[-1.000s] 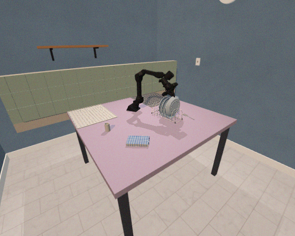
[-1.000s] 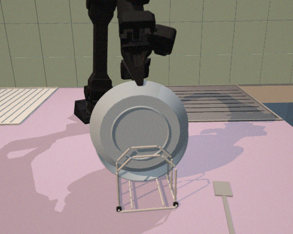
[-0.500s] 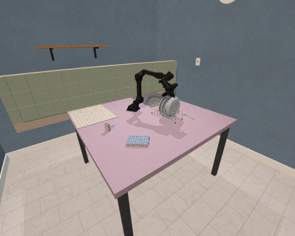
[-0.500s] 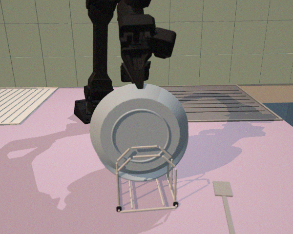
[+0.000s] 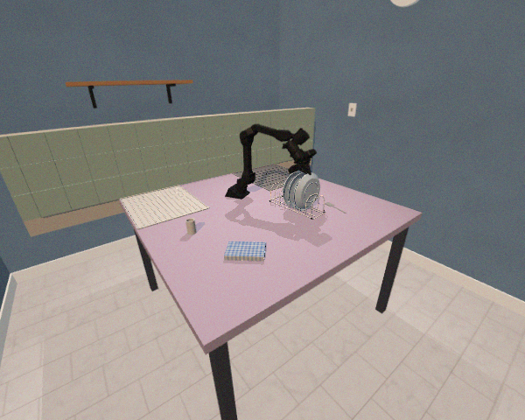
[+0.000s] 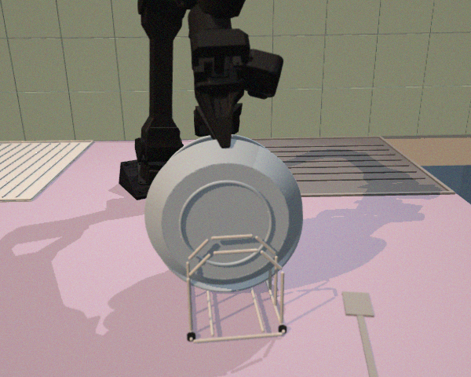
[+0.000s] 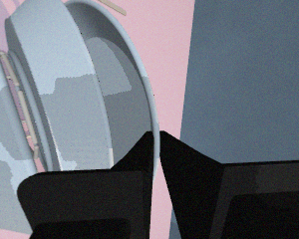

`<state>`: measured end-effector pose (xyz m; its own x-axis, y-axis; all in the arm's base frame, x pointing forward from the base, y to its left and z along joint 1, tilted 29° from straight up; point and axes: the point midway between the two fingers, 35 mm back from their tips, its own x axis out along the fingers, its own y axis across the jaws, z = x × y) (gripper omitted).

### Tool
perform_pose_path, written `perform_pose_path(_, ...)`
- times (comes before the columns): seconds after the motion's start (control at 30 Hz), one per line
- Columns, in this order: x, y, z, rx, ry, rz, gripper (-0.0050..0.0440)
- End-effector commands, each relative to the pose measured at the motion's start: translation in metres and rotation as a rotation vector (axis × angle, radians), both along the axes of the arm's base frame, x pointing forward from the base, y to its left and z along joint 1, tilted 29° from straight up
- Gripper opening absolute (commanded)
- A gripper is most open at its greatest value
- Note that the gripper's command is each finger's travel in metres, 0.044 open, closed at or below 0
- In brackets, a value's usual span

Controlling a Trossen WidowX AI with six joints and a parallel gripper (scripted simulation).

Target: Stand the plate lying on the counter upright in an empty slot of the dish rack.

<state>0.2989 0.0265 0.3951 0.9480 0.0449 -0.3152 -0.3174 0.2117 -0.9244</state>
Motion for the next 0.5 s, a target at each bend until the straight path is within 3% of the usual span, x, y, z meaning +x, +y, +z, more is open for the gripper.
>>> perform_pose_path(0.0, -0.0012, -0.0009, 0.0014, 0.002, -0.014, -0.007, 0.0000)
perform_pose_path(0.47, 0.0014, -0.0001, -0.0036, 0.002, -0.014, -0.007, 0.0000)
